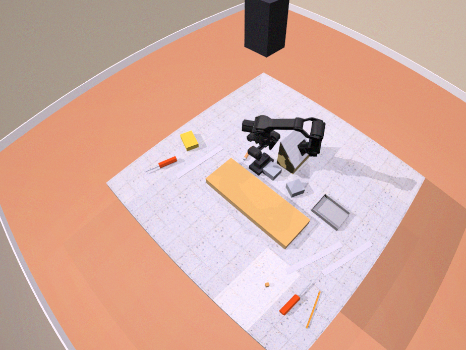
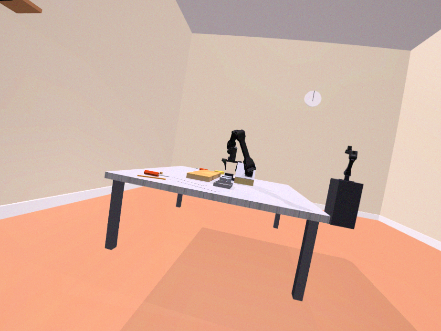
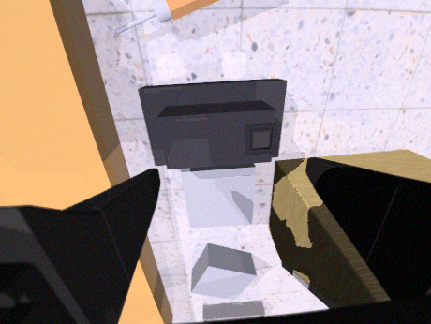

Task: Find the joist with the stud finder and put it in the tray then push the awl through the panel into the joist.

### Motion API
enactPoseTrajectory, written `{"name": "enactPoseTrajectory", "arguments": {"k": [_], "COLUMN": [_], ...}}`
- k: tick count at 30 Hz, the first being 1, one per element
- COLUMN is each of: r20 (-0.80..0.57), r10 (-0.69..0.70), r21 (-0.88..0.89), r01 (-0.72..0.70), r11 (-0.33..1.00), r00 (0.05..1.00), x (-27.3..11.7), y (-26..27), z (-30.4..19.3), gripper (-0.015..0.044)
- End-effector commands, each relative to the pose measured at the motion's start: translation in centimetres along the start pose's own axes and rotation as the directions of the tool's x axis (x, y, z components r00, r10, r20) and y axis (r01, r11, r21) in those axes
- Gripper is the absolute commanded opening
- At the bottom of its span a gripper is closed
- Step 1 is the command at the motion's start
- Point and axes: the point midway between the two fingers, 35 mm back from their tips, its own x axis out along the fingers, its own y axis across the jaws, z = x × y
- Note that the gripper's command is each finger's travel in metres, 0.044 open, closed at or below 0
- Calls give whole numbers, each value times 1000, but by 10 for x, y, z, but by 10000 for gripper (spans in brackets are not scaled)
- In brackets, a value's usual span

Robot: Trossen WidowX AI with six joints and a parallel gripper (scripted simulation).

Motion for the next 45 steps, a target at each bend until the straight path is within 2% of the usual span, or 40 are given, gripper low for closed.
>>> {"name": "enactPoseTrajectory", "arguments": {"k": [1,36,45], "r20": [3,1,1], "r10": [7,7,7], "r21": [-3,-4,-4], "r01": [-7,-7,-7], "r11": [1000,1000,1000], "r00": [1000,1000,1000], "x": [-2,48,48], "y": [6,6,6], "z": [4,7,7], "gripper": [440,440,380]}}
